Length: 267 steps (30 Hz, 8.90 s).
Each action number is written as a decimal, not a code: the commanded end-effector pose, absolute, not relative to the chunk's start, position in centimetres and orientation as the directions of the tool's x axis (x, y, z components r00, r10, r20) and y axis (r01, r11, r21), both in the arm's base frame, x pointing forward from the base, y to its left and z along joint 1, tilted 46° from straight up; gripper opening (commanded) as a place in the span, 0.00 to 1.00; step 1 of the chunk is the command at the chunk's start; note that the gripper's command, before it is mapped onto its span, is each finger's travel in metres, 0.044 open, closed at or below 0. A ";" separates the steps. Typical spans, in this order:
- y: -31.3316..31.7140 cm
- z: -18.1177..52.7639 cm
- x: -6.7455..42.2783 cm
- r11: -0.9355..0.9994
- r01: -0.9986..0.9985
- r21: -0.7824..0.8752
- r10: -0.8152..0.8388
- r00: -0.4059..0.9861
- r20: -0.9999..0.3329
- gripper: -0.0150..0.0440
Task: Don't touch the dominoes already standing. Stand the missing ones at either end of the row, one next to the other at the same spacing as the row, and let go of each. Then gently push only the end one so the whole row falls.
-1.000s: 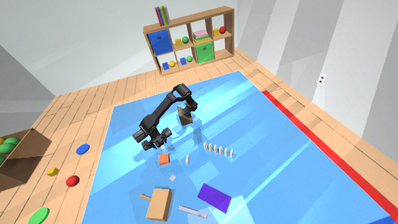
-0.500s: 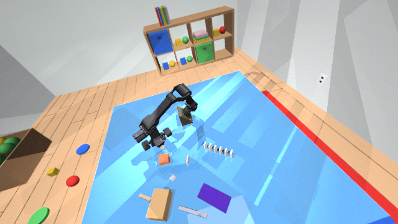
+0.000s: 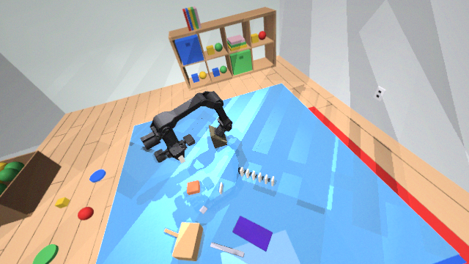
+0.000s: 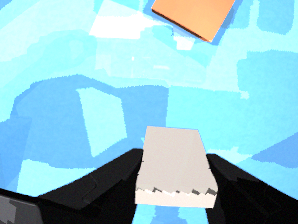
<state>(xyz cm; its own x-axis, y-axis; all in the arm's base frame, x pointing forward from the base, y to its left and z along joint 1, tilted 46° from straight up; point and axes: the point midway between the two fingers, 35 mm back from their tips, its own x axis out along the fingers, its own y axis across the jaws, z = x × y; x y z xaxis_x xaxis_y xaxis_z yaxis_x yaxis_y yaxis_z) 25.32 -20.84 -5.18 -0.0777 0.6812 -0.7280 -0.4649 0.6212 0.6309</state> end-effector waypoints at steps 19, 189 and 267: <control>-2.6 12.9 29.7 0.335 -0.847 0.413 0.683 -0.083 -0.726 0.44; 2.0 -4.7 38.3 0.708 0.191 0.680 0.703 -0.088 -0.706 0.29; -10.9 -3.1 38.7 0.798 0.492 0.347 0.303 0.170 -0.938 0.29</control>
<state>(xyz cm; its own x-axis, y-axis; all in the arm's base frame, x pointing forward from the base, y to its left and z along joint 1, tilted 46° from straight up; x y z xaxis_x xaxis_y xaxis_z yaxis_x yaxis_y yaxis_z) 38.77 -11.17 -2.63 0.1472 0.3376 -0.9297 0.4854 0.7943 0.3653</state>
